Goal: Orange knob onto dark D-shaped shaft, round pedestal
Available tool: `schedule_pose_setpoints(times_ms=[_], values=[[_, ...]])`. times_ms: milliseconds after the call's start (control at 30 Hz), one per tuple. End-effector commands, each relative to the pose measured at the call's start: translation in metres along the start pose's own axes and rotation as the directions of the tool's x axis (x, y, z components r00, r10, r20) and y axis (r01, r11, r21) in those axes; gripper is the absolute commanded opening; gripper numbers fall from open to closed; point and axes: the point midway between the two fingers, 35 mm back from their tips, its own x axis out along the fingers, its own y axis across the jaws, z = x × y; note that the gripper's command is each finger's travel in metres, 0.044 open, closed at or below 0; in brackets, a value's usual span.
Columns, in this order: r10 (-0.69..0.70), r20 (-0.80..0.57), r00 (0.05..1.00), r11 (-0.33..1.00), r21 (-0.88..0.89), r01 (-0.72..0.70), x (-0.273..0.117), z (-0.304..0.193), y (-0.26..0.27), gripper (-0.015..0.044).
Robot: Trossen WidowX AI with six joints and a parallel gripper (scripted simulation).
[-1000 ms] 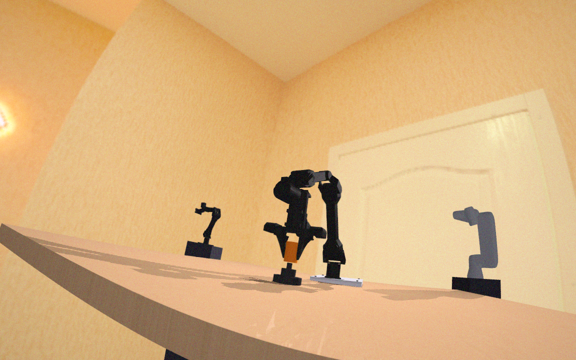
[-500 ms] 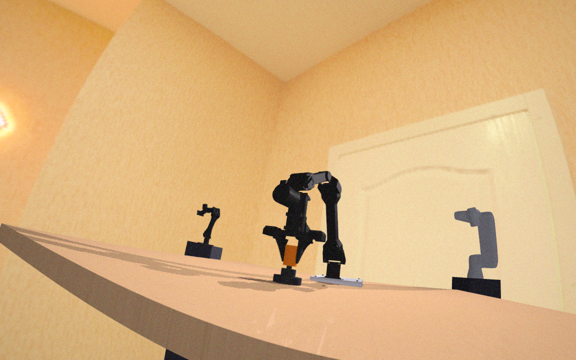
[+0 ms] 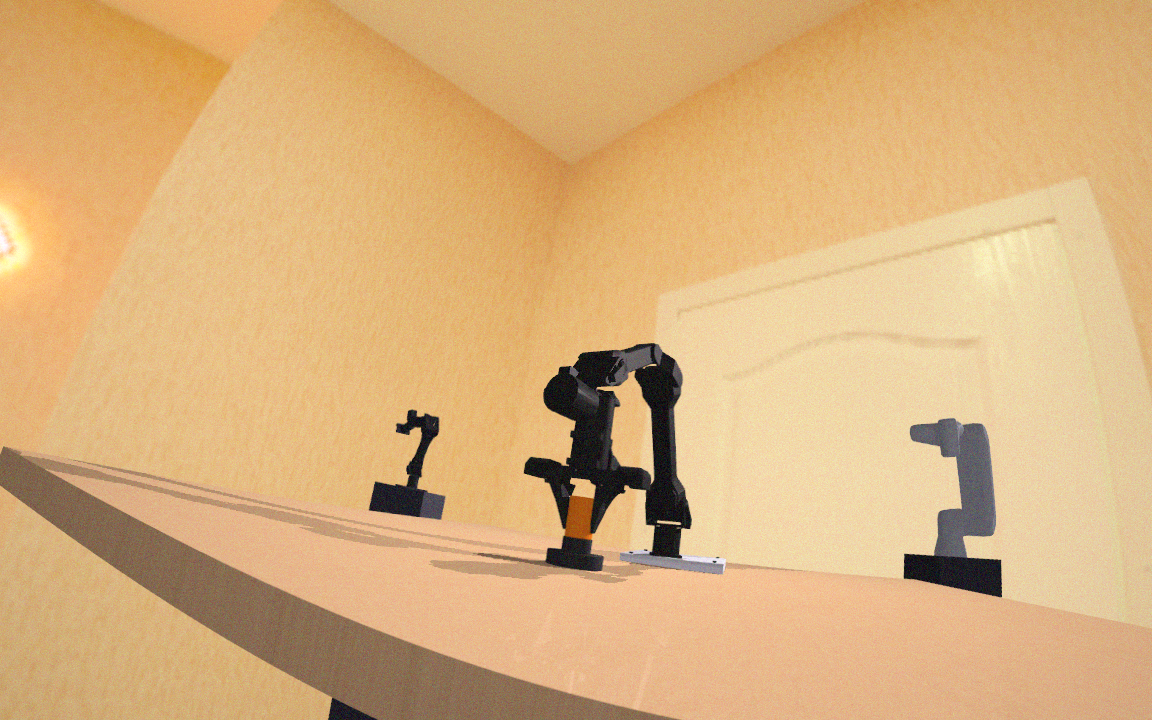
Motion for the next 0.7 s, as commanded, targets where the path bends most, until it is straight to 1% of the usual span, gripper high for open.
schedule_pose_setpoints(times_ms=[0, 500, 667], values=[[0.0, -0.001, 1.0, 1.0, 0.0, 0.0, -0.0007, -0.0001, 0.0, 0.0053], [0.0, -0.001, 1.0, 1.0, 0.0, 0.0, -0.0007, -0.0001, 0.0, 0.044], [0.0, -0.001, 1.0, 1.0, 0.0, 0.0, -0.0007, -0.0001, 0.0, 0.044]])
